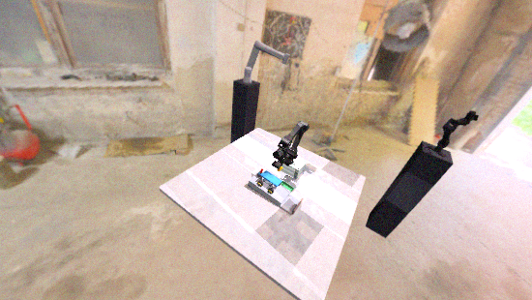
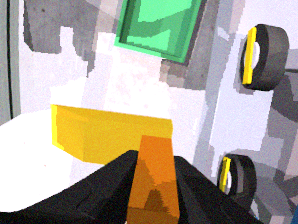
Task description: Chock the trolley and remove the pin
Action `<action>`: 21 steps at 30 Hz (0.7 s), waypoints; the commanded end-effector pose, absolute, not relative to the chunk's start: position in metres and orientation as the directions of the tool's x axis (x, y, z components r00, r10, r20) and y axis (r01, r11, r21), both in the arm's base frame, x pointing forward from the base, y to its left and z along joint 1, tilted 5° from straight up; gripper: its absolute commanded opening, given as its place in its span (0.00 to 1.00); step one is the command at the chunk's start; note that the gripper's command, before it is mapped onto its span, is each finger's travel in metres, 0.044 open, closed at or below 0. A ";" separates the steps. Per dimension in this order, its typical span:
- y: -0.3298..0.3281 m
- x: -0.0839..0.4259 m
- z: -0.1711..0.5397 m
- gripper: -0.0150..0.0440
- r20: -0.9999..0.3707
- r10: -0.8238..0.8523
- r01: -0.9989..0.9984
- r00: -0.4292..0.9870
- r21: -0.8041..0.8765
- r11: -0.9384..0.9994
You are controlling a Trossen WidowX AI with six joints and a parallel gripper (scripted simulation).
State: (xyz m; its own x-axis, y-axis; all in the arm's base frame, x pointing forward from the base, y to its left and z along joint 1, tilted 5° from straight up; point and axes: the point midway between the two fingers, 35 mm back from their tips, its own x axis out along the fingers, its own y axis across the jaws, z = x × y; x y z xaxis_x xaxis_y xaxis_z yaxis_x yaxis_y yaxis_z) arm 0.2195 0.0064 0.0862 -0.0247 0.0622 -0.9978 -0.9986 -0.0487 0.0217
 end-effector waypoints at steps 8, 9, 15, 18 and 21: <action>0.047 0.227 0.086 0.25 -0.997 0.070 -0.999 -0.024 0.020 -0.047; 0.051 0.228 0.086 0.25 -0.997 0.070 -0.999 -0.024 0.020 -0.047; 0.071 0.232 0.086 0.25 -0.997 0.072 -0.999 -0.023 0.020 -0.047; 0.084 0.234 0.086 0.25 -0.997 0.074 -0.999 -0.023 0.019 -0.047; 0.094 0.236 0.087 0.25 -0.997 0.075 -0.999 -0.023 0.019 -0.047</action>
